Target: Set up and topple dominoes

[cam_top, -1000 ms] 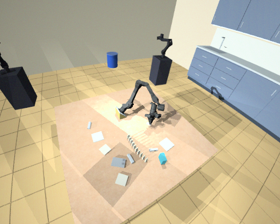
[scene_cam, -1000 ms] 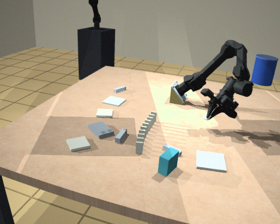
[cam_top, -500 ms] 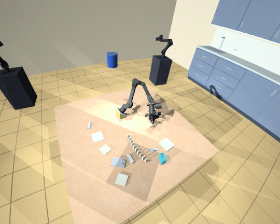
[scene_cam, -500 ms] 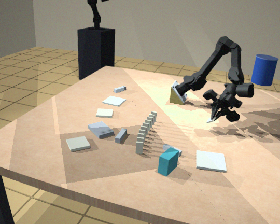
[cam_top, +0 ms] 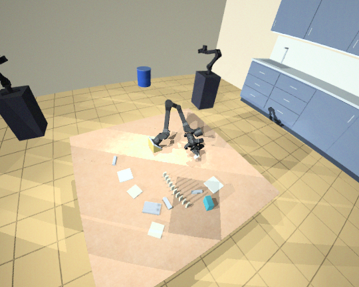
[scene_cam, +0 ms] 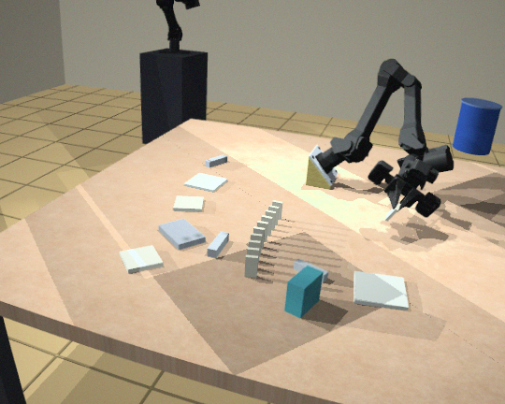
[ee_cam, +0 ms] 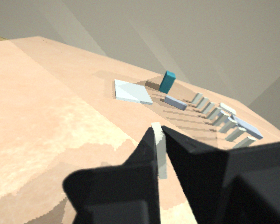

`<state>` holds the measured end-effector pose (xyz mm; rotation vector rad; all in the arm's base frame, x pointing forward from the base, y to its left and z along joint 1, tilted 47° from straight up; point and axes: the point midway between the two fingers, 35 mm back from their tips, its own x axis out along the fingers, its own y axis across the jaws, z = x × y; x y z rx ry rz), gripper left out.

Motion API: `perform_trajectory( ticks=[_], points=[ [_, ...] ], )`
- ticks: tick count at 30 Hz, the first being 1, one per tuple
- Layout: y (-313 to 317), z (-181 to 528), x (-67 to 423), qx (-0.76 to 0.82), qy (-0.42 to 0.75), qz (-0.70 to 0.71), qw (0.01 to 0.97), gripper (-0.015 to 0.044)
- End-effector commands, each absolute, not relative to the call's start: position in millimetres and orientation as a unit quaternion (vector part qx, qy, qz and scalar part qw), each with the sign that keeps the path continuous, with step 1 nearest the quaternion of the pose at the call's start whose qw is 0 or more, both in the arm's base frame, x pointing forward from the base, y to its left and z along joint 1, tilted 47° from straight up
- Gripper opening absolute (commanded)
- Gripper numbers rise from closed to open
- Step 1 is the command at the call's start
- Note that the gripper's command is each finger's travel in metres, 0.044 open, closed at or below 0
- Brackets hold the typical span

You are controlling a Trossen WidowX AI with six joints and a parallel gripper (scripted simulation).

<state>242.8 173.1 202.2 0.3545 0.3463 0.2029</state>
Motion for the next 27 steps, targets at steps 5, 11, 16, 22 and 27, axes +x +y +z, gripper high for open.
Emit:
perform_trajectory(
  ticks=[5,11,16,22,27],
  points=[
    [164.3,208.8,226.4,0.265,0.101,0.082,0.955,0.002],
    [153.8,212.2,212.9,0.341,0.056,0.07,0.936,0.002],
    [144.0,212.2,203.0,0.398,0.029,0.06,0.915,0.002],
    [143.6,212.1,202.6,0.4,0.028,0.06,0.914,0.002],
    [143.6,212.1,202.6,0.4,0.028,0.06,0.914,0.002]
  ],
)
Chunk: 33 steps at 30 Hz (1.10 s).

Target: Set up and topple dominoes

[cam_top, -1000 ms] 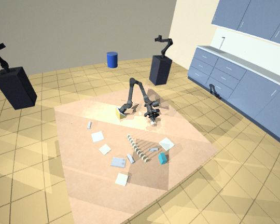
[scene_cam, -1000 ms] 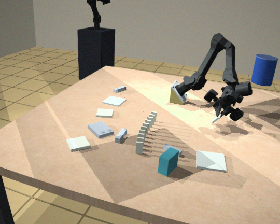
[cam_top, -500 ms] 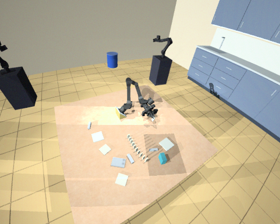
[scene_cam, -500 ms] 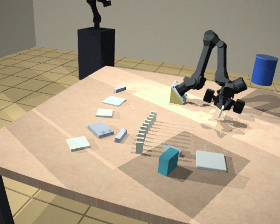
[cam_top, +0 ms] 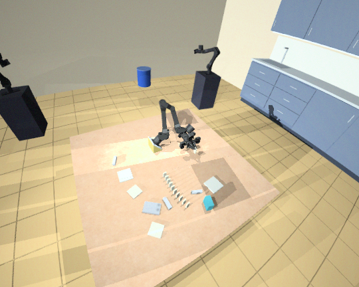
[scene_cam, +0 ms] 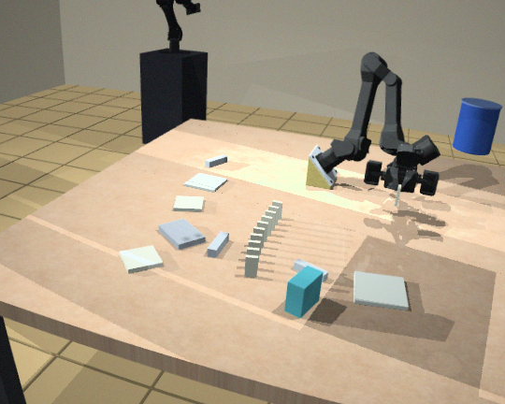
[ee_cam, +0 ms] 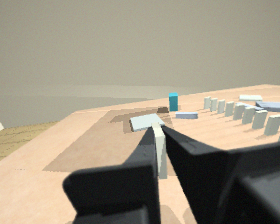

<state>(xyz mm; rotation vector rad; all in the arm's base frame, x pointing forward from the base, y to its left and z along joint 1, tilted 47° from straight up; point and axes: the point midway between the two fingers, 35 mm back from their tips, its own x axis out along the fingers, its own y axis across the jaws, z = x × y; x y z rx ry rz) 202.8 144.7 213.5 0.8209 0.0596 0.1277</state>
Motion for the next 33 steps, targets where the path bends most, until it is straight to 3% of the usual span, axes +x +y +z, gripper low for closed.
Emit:
perform_trajectory(
  ticks=[1,33],
  points=[
    [143.6,212.1,202.6,0.4,0.028,0.06,0.914,0.002],
    [177.8,185.5,205.0,0.391,0.031,0.062,0.918,0.002]
  ],
)
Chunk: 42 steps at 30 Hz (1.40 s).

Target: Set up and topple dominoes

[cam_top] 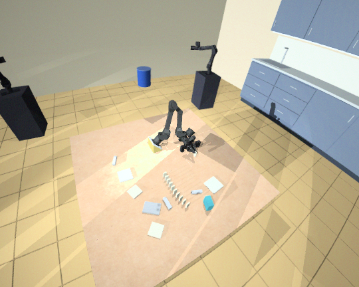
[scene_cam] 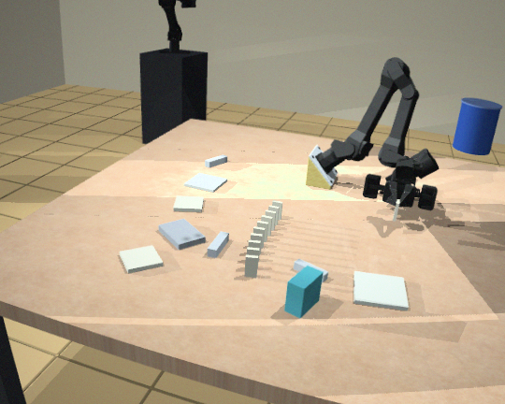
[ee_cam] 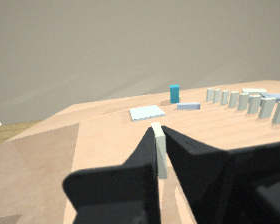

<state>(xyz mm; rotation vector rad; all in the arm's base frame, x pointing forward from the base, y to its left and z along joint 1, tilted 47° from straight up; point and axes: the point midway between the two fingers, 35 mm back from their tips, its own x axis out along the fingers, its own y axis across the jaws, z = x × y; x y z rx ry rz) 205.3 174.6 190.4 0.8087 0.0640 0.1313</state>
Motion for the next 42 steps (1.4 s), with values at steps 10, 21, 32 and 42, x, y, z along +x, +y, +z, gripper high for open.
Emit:
perform_trajectory(
  ticks=[10,21,32,42],
  points=[
    [189.2,172.4,203.7,0.395,0.03,0.062,0.916,0.002],
    [196.3,161.8,202.0,0.398,0.03,0.061,0.915,0.002],
    [196.3,161.8,202.0,0.398,0.03,0.061,0.915,0.0099],
    [196.3,161.8,202.0,0.398,0.03,0.061,0.915,0.0362]
  ],
)
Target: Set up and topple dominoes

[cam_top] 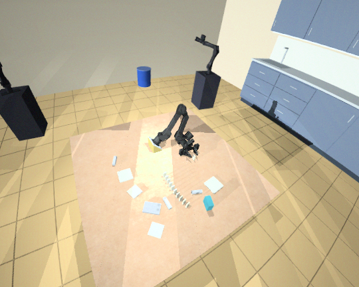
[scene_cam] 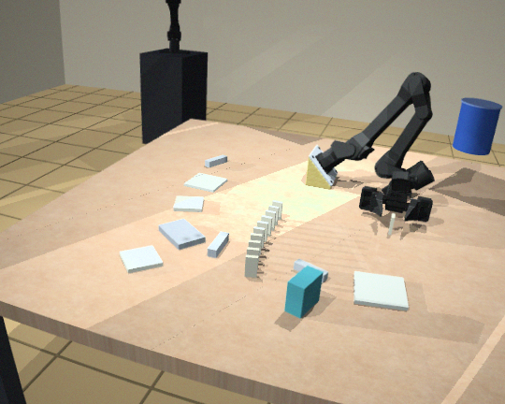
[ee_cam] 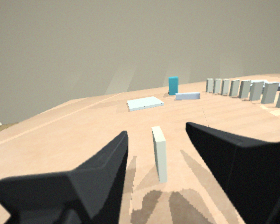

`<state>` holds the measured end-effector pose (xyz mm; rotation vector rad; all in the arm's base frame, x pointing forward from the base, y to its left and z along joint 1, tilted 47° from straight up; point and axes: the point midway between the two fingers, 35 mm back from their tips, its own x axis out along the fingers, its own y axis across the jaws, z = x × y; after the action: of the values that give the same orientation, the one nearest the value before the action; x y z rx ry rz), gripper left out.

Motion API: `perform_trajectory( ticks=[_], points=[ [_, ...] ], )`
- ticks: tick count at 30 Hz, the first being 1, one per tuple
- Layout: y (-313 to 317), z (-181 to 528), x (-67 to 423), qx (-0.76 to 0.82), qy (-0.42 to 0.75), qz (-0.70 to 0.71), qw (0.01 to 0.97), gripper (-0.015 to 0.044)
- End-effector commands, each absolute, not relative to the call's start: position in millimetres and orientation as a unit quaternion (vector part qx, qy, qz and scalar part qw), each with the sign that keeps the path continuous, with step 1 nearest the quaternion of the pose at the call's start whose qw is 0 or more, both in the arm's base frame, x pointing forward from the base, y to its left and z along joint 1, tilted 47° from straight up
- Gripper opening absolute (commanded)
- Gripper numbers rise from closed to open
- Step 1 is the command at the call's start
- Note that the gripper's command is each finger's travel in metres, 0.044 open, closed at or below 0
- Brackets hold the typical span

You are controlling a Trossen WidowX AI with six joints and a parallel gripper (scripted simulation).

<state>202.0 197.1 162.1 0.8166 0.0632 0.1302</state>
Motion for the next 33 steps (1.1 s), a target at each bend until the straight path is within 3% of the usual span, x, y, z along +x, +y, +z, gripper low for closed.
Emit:
perform_trajectory(
  ticks=[1,3,17,25,33],
  points=[
    [196.3,161.8,202.0,0.398,0.03,0.061,0.915,0.0388],
    [195.8,162.5,202.2,0.398,0.03,0.061,0.915,0.044],
    [160.3,198.5,214.0,0.374,0.031,0.056,0.925,0.044],
    [138.6,204.6,274.6,0.135,0.087,0.01,0.987,0.044],
    [91.8,197.9,318.2,-0.069,0.19,-0.006,0.979,0.044]
  ],
)
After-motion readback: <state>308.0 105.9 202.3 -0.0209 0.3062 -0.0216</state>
